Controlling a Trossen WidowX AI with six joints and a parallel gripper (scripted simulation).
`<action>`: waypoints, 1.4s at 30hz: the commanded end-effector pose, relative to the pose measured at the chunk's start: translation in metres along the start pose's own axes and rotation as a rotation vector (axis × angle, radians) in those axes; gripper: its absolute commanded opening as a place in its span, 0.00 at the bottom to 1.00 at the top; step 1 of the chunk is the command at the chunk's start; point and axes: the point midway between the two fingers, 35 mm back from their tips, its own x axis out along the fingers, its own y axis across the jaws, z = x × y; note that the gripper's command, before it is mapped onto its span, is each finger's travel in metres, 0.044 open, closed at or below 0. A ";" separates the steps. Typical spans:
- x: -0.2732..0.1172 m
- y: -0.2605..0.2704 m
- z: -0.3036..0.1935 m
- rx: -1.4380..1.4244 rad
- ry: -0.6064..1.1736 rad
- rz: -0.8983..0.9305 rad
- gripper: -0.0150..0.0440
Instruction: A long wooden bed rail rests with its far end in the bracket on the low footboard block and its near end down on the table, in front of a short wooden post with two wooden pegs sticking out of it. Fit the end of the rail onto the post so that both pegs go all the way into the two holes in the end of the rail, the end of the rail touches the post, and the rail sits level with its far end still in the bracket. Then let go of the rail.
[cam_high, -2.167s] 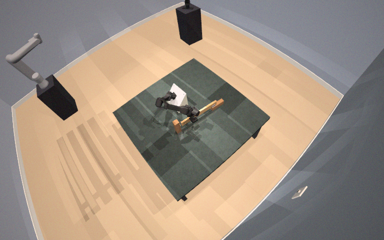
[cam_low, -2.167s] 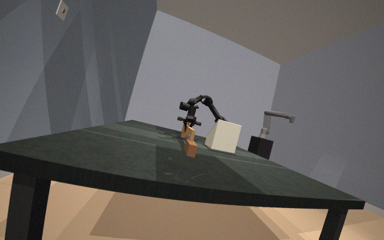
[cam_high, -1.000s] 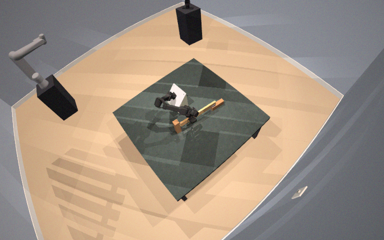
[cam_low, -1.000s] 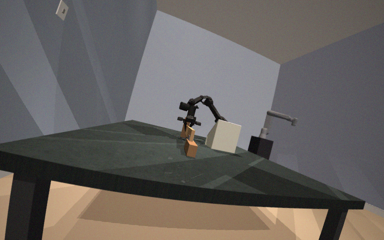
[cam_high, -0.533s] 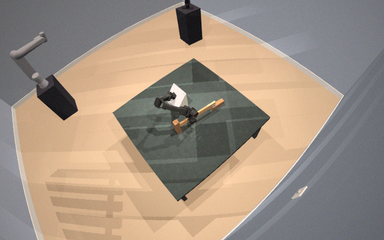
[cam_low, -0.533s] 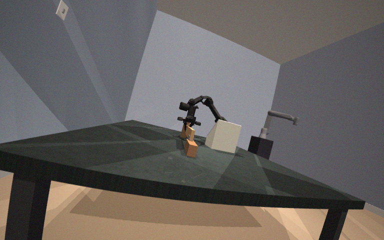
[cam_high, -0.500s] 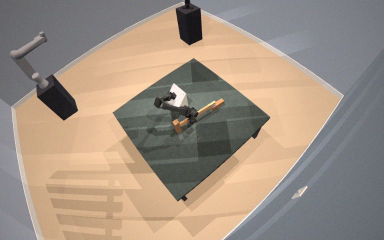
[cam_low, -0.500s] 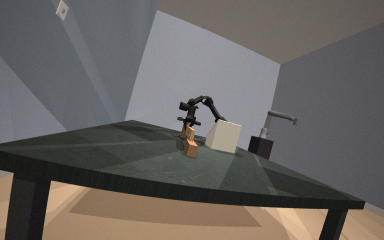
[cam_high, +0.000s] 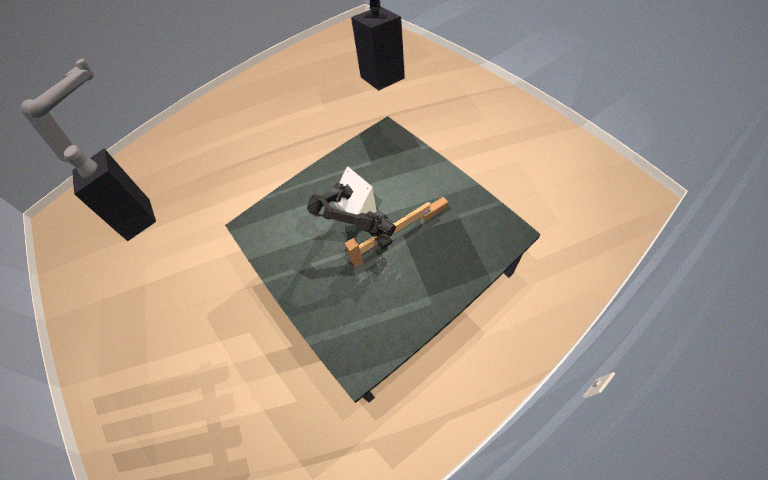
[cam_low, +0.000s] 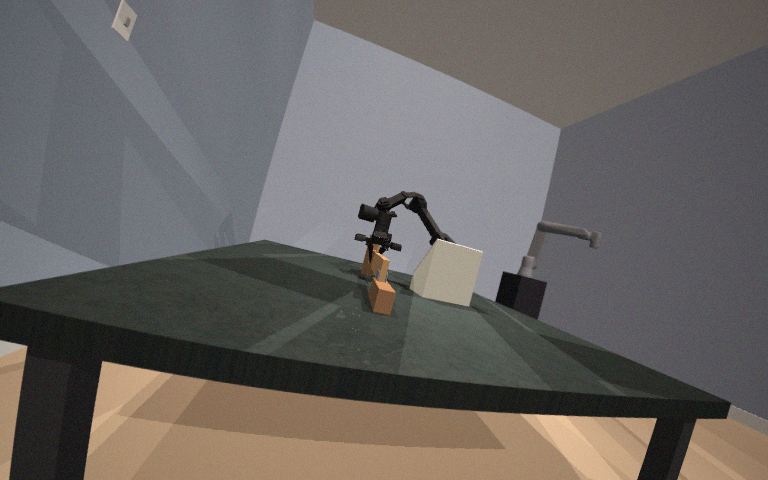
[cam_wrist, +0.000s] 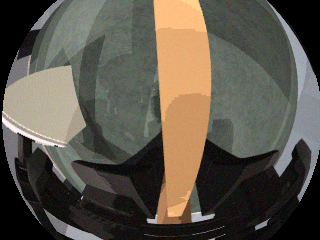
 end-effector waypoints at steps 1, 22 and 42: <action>0.000 0.000 -0.002 -0.005 0.000 0.000 0.25; 0.001 0.000 -0.006 -0.001 0.000 0.001 0.30; 0.001 0.000 -0.006 -0.001 0.000 0.001 1.00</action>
